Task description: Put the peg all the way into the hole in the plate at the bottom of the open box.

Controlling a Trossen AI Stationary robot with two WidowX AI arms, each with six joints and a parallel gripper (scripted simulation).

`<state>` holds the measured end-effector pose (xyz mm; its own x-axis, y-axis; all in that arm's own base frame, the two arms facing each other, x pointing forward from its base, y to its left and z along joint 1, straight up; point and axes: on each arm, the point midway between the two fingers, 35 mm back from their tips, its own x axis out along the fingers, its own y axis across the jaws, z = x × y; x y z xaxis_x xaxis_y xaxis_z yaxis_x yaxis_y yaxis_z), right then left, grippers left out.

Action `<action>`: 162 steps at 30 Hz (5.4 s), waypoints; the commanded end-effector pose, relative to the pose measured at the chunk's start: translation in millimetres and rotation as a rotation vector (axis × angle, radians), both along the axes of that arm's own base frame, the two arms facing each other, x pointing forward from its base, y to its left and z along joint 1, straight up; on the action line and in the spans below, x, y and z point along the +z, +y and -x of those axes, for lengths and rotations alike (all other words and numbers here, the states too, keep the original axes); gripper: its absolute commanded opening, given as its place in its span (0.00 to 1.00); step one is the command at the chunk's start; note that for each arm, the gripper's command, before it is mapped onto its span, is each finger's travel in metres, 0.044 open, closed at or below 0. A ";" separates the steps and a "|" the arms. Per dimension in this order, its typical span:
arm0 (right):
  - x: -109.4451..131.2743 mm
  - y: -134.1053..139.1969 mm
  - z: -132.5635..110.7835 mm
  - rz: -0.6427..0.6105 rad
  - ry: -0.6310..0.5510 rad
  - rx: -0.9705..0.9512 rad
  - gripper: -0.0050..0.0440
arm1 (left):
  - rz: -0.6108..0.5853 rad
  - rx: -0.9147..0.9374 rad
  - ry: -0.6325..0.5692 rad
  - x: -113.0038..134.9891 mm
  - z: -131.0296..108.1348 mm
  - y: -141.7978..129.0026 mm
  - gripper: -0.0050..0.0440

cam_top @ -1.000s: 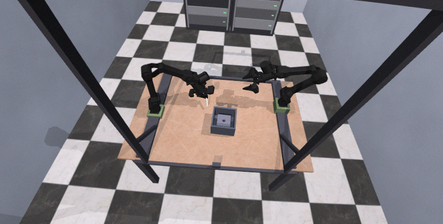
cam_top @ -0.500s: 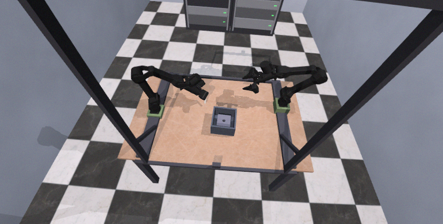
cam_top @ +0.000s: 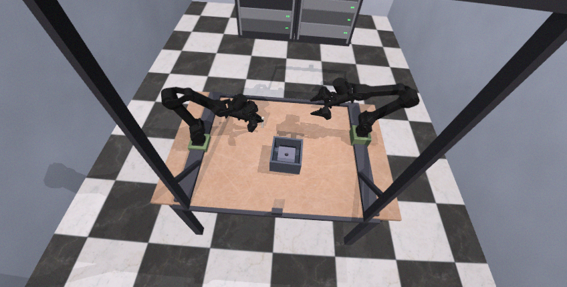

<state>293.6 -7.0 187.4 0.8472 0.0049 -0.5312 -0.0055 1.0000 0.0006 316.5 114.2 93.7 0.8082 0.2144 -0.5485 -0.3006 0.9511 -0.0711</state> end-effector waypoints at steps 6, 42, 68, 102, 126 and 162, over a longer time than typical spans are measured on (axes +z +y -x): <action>7.9 -0.4 -1.1 0.002 -0.022 0.000 1.00 | -0.033 -0.041 -0.022 -7.6 0.8 0.4 0.15; 7.9 -0.4 -1.1 0.002 -0.022 0.000 1.00 | -0.032 -0.040 -0.022 -48.3 0.9 -0.1 0.15; 7.9 -0.4 -1.1 0.002 -0.022 0.000 1.00 | -0.039 -0.038 -0.038 -42.8 -2.5 1.4 0.29; 7.9 -0.4 -1.1 0.002 -0.022 0.000 1.00 | -0.026 -0.032 0.018 2.8 45.6 -10.5 0.76; 7.9 -0.4 -1.1 0.002 -0.022 0.000 1.00 | 0.097 0.002 0.499 44.4 -7.0 -11.2 1.00; 7.9 -0.4 -1.1 0.002 -0.022 0.000 1.00 | 0.157 0.084 0.615 13.7 -8.3 -4.9 0.46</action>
